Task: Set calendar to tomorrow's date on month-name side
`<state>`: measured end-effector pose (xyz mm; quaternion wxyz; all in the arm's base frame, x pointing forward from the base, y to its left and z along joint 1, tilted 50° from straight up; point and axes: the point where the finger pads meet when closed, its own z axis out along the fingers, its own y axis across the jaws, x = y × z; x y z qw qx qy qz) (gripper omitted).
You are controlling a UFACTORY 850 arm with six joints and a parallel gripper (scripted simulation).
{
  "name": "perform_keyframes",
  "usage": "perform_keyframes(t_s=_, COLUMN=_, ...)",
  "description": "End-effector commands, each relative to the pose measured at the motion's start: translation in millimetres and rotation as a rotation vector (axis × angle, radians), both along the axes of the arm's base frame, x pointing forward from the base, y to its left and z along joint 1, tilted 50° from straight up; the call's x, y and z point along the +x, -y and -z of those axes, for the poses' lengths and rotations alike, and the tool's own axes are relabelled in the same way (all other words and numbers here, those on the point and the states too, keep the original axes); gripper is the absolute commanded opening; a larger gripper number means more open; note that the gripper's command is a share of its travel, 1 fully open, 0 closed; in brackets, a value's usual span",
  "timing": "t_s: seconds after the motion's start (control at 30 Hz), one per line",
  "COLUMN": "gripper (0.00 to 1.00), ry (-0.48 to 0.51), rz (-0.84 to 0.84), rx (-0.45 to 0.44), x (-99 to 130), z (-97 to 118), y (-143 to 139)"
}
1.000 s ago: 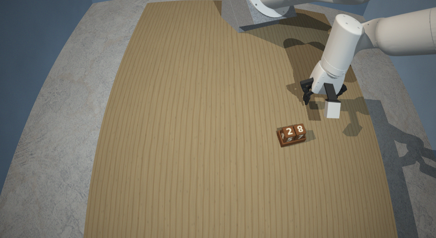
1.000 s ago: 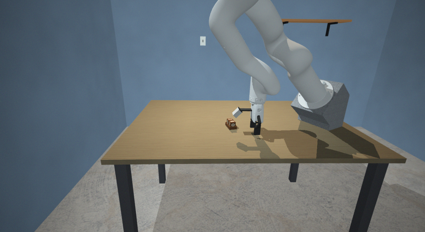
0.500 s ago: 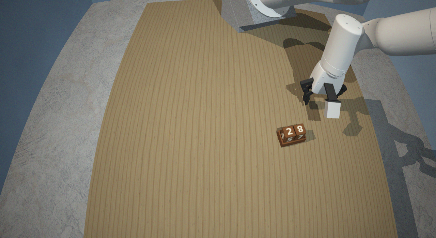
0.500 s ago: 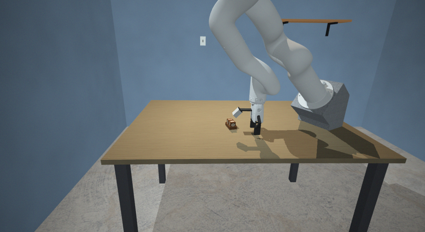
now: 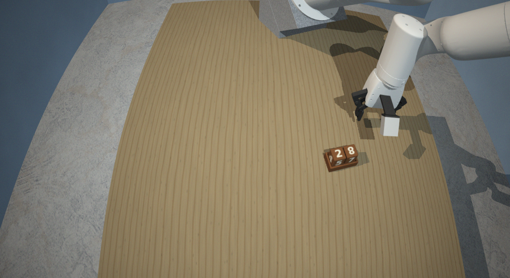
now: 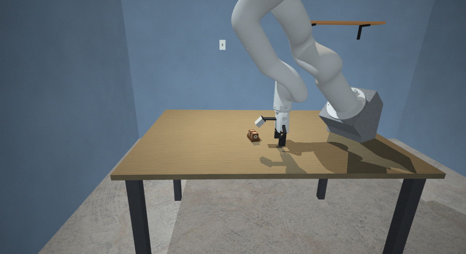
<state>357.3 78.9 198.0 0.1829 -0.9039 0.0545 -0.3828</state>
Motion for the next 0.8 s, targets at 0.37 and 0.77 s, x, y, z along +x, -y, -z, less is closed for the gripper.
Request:
perform_keyframes(t_s=0.37, gripper=1.0, ry=0.0, rz=0.0, rx=0.0, x=-21.5, z=-19.5, y=8.7)
perform_keyframes(t_s=0.77, gripper=1.0, ry=-0.065, rz=0.143, rx=0.16, x=-15.4, z=-25.7, y=9.9)
